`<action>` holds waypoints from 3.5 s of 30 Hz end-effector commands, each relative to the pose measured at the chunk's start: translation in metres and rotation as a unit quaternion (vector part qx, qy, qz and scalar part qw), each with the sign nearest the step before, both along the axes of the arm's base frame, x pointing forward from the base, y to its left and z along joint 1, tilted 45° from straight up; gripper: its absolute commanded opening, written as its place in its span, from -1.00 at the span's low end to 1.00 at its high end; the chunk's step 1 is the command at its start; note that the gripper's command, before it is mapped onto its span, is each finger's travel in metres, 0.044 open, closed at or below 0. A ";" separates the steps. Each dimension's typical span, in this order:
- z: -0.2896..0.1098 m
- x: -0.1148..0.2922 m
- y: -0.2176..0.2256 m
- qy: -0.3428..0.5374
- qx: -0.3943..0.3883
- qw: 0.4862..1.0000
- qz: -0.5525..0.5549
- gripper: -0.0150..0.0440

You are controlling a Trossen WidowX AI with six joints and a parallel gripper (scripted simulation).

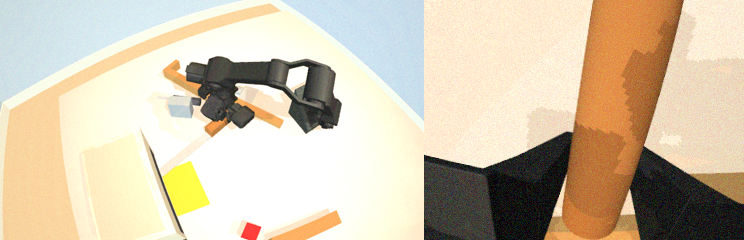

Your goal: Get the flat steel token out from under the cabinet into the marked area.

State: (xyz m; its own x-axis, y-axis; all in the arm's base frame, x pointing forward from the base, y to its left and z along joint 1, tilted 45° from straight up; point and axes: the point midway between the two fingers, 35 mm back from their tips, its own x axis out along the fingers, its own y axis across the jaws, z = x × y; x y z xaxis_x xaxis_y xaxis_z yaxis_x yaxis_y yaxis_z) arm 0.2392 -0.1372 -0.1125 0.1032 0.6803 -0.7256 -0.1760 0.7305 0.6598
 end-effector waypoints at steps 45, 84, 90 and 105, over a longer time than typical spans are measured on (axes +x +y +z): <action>0.013 0.070 0.002 -0.002 0.001 1.000 0.000 -0.49; 0.022 0.115 0.005 -0.003 0.001 1.000 0.000 -0.49; 0.023 0.121 0.005 -0.004 0.001 1.000 0.000 -0.49; 0.027 0.136 0.006 -0.004 0.001 1.000 0.000 -0.49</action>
